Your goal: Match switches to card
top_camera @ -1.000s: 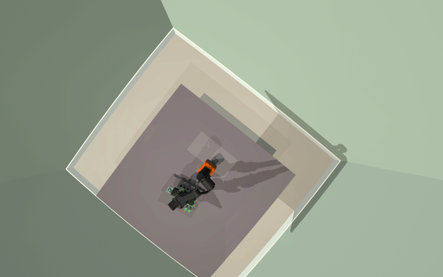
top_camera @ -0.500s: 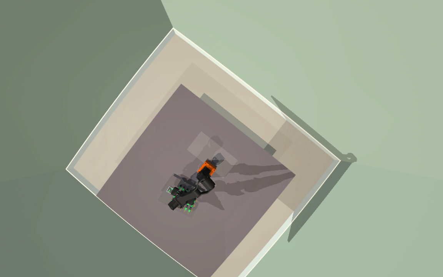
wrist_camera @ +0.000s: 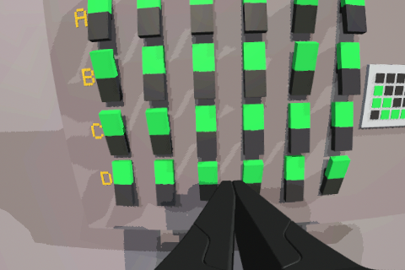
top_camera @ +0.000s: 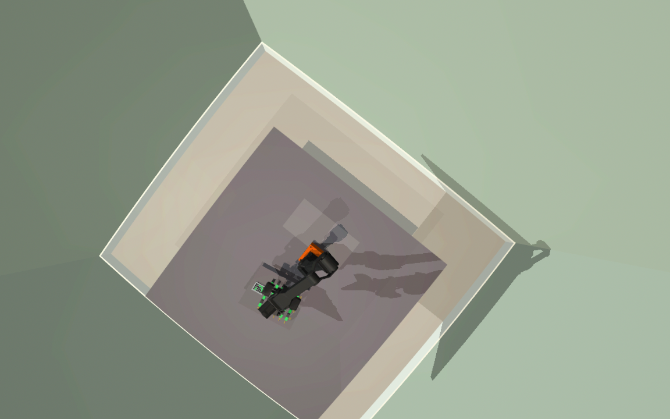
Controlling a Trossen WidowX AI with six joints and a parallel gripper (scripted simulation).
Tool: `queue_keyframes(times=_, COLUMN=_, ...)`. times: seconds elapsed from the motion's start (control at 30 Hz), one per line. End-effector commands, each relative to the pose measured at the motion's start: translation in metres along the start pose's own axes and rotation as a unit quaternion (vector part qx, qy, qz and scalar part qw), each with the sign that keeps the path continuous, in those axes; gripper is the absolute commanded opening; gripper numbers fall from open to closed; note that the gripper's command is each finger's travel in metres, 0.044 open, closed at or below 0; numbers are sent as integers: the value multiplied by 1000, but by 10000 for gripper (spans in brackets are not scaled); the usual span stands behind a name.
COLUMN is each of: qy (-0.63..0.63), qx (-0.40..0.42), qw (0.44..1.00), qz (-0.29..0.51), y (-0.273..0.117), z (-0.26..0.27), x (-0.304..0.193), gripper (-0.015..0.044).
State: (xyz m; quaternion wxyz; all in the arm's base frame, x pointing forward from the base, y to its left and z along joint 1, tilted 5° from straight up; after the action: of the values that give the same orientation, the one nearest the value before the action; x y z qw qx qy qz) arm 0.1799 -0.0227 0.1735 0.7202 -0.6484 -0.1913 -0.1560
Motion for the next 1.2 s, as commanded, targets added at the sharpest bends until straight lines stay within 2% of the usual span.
queue_keyframes(times=0.0, qy=-1, qx=1, qw=1000, qz=2, y=-2, z=25, x=-29, gripper=0)
queue_keyframes(times=0.13, qy=0, qx=3, qw=1000, qz=0, y=0, z=38, x=-51, gripper=0)
queue_keyframes(times=0.27, qy=0, qx=3, qw=1000, qz=-1, y=2, z=38, x=-51, gripper=0)
queue_keyframes(times=0.4, qy=0, qx=4, qw=1000, qz=-13, y=33, z=38, x=-53, gripper=0)
queue_keyframes(times=1.17, qy=0, qx=4, qw=1000, qz=-14, y=58, z=38, x=-53, gripper=0)
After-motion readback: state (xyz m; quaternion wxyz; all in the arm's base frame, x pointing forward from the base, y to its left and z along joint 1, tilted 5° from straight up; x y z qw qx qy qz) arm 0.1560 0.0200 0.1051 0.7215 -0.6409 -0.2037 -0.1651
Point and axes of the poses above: the point midway between the two fingers, 35 mm back from their tips, its own y axis out along the fingers, its own z axis across the jaws, x = y × z, the point moved 7 cm from there along -y, back along the fingers, and after that the axes turned 6 degrees about y, right-handed, at the moved point
